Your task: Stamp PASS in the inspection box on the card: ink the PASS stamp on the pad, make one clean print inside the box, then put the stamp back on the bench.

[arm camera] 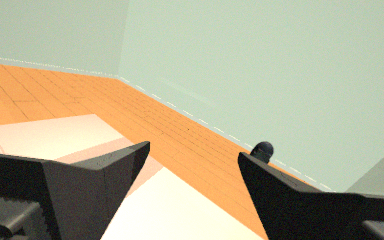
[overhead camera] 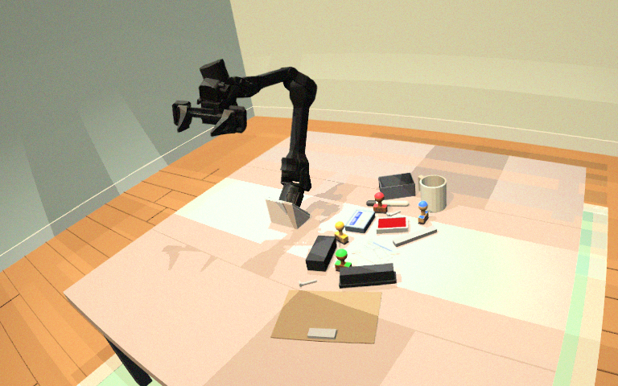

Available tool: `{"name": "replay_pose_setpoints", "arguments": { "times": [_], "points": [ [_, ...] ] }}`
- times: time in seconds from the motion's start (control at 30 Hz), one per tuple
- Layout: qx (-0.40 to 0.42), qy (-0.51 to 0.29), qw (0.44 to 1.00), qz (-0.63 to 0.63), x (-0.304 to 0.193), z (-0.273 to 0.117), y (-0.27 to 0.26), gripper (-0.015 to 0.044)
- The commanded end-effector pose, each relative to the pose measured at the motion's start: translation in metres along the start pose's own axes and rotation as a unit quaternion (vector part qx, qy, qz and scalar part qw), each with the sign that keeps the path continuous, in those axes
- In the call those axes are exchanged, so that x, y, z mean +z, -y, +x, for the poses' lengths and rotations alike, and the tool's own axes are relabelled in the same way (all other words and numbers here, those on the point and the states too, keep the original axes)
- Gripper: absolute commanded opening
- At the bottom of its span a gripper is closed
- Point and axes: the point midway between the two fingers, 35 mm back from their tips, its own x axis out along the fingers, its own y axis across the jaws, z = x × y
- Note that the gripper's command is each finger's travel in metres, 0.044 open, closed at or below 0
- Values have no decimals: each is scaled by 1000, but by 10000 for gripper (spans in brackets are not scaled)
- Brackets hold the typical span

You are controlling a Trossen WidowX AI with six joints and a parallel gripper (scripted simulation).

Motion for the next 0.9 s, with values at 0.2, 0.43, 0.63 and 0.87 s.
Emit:
{"name": "replay_pose_setpoints", "arguments": {
  "times": [0.2,0.43,0.63,0.87],
  "points": [
    [70,-81,993,-43,-17,36,-64,230],
    [184,-202,953,-132,-57,66,-154,230],
    [295,-321,872,-221,-109,70,-240,230],
    [411,-460,724,-308,-182,44,-329,230]
  ]
}}
